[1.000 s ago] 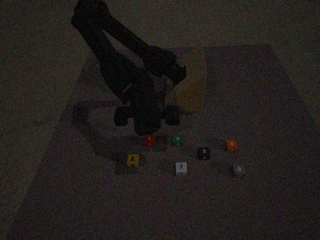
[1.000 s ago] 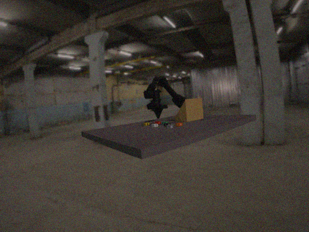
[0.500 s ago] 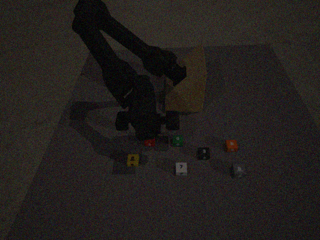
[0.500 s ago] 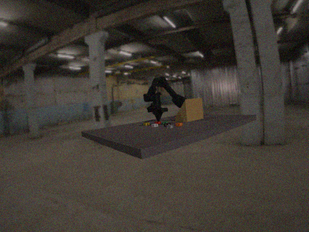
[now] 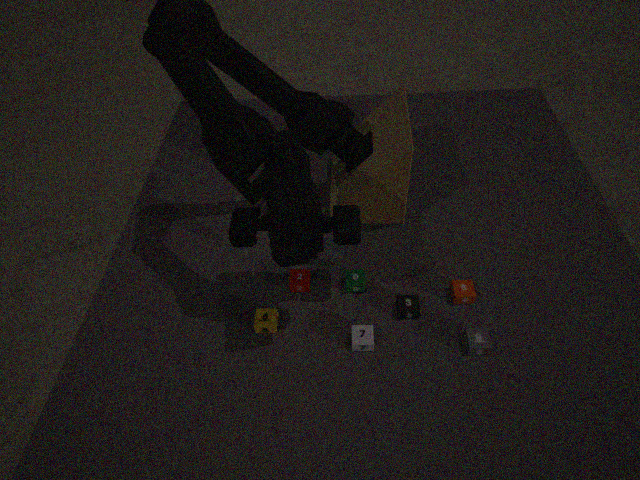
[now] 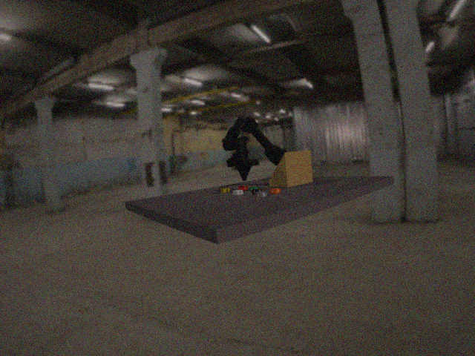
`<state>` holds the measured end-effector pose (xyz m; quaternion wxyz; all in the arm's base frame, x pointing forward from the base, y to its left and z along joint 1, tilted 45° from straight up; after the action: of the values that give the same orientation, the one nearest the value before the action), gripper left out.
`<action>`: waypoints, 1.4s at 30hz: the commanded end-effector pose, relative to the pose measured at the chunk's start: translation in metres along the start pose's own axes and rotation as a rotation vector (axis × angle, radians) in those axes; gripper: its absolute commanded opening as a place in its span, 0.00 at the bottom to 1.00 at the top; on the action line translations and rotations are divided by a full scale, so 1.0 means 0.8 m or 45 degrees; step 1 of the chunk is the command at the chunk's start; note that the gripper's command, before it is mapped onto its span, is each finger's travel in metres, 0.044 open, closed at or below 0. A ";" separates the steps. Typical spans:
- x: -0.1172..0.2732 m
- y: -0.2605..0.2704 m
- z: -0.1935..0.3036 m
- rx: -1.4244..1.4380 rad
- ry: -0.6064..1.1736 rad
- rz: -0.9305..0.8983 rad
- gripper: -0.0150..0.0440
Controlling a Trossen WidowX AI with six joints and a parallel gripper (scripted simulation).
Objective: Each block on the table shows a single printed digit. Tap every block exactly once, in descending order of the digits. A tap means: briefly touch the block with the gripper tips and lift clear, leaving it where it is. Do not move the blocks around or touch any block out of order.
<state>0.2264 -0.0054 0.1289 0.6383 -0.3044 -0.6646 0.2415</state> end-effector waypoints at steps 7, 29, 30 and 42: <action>0.098 -0.001 -0.001 -0.011 -0.014 -0.009 0.29; -0.003 0.100 0.008 -0.012 -0.015 -0.010 0.29; -0.004 0.100 0.008 -0.012 -0.015 -0.010 0.29; -0.028 0.101 0.008 -0.012 -0.016 -0.010 0.29</action>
<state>0.2312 0.0402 0.0613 0.6292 -0.3021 -0.6773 0.2325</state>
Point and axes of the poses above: the point midway between the two fingers, 35 mm back from their tips, its own x axis back along the fingers, its own y axis across the jaws, z = x × y, the point moved 9 cm from there along x, back along the fingers, and after that the axes turned 7 degrees about -x, right-handed, at the moved point
